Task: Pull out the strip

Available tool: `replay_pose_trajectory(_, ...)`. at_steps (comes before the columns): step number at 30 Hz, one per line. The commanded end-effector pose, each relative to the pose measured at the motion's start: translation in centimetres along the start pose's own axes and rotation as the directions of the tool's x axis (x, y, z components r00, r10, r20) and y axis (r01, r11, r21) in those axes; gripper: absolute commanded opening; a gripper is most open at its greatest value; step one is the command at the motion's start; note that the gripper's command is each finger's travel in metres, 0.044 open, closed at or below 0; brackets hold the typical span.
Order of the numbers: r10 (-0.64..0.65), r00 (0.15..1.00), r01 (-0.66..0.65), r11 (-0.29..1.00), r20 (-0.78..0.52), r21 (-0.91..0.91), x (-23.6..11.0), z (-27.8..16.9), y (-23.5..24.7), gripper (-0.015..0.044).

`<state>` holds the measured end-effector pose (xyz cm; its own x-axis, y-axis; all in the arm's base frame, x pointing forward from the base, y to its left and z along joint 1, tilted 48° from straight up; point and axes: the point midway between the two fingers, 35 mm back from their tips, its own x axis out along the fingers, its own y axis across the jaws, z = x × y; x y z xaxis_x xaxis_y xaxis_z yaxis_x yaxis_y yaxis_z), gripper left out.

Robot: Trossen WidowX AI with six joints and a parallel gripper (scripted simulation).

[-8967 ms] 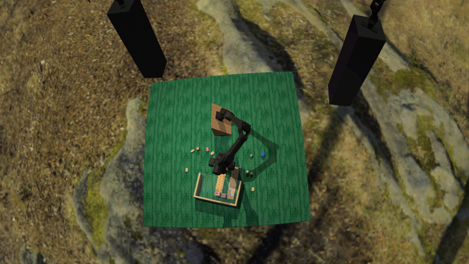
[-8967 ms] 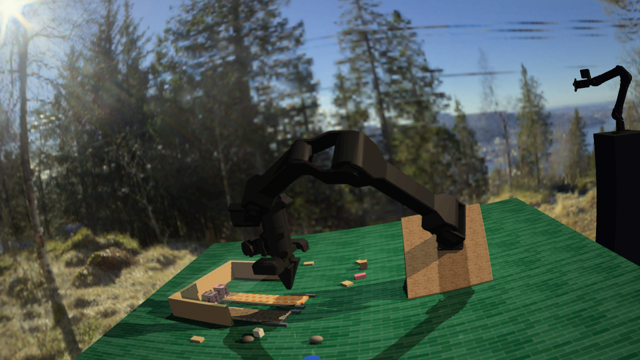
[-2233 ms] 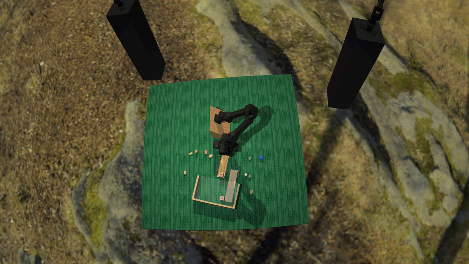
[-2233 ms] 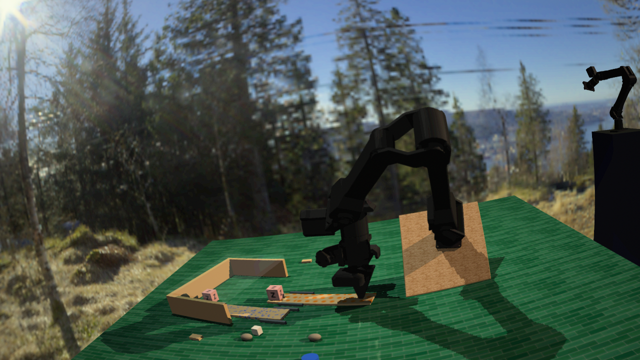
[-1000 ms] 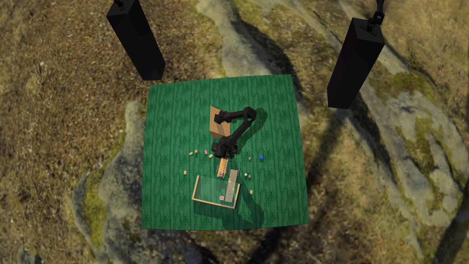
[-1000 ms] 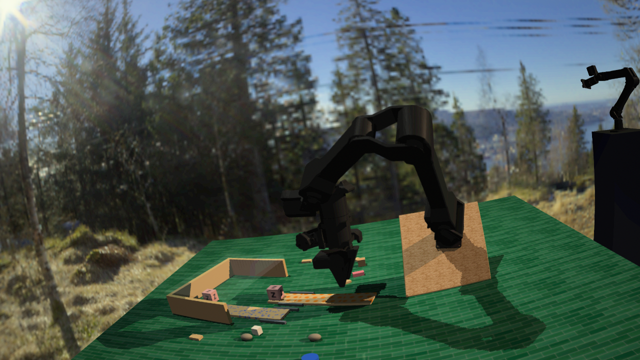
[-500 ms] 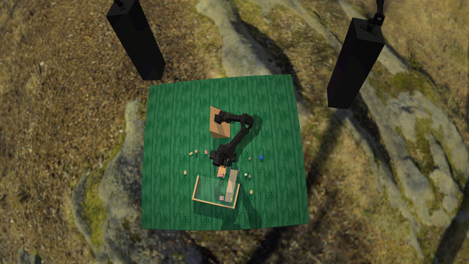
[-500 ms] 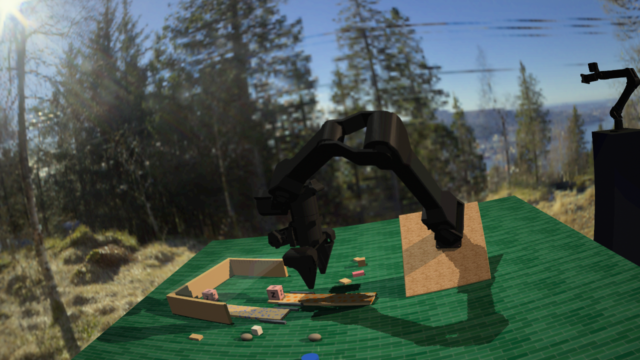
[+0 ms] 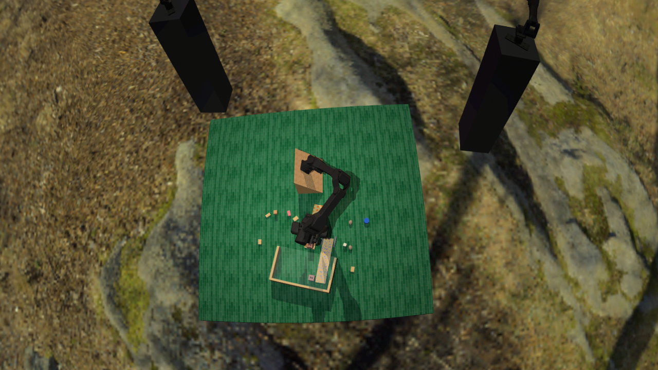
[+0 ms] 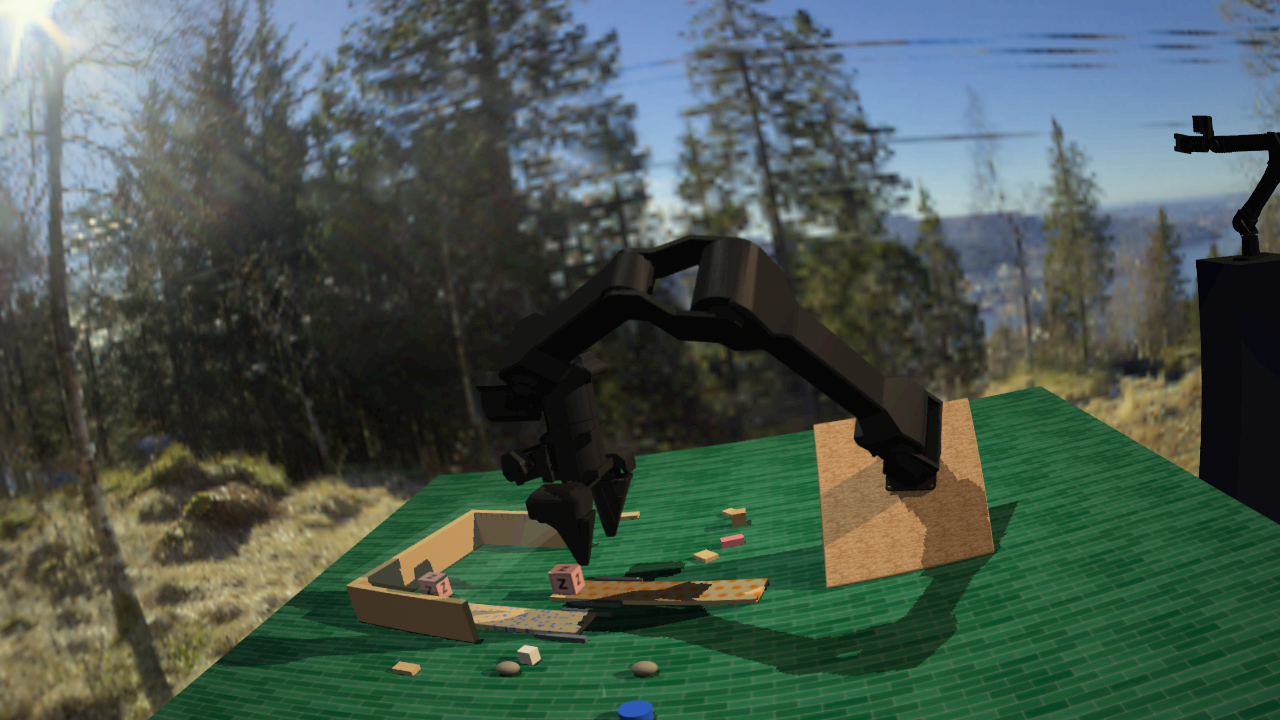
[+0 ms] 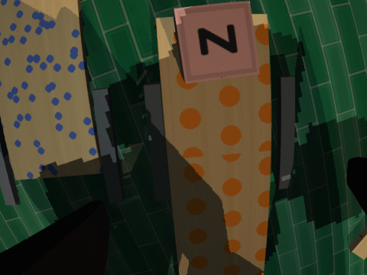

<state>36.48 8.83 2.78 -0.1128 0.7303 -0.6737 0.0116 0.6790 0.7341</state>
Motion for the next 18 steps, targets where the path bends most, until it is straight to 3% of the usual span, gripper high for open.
replay_pose_trajectory(1, 0.0, 1.0, 0.0, 1.0, -0.001, -0.003, -0.1, 1.5, -0.1, 0.044)
replay_pose_trajectory(11, 0.0, 1.0, 0.0, 1.0, 0.0, -0.004, -0.4, 5.1, -0.5, 0.044)
replay_pose_trajectory(18, -0.001, 1.0, 0.001, 1.0, 0.0, -0.004, 0.5, 5.2, -0.5, 0.0256)
